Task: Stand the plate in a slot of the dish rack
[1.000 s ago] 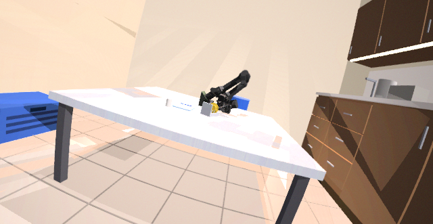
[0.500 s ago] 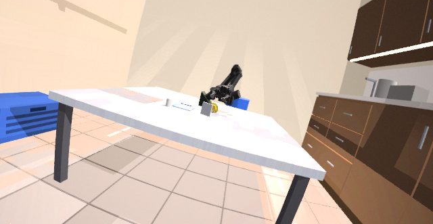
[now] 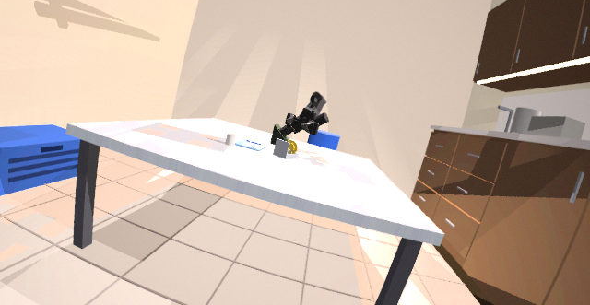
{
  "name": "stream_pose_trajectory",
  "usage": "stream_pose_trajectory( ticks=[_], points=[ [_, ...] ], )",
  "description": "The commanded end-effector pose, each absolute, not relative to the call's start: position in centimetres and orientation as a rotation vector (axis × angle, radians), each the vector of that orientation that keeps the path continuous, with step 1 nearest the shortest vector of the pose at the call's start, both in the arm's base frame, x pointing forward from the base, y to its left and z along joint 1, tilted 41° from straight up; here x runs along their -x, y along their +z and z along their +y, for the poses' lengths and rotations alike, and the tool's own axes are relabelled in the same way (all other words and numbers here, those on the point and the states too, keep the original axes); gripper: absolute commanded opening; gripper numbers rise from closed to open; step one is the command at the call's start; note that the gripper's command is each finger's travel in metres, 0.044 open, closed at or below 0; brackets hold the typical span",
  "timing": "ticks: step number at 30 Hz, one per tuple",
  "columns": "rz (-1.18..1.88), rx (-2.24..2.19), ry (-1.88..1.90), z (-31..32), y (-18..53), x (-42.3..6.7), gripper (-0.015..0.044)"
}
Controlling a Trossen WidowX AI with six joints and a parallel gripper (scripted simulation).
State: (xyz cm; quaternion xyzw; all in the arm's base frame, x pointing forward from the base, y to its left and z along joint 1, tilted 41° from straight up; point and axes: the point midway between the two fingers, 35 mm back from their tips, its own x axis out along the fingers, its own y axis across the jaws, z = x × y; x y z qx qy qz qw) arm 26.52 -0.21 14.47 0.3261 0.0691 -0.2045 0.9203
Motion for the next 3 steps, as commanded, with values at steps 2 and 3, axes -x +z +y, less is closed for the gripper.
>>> stream_pose_trajectory(
  ticks=[2, 3],
  points=[
    [0.238, -0.561, -0.446, -1.08, 14.12, -27.35, 0.04],
    [0.261, -0.537, -0.451, -1.28, 13.94, -27.48, 0.04]
  ],
)
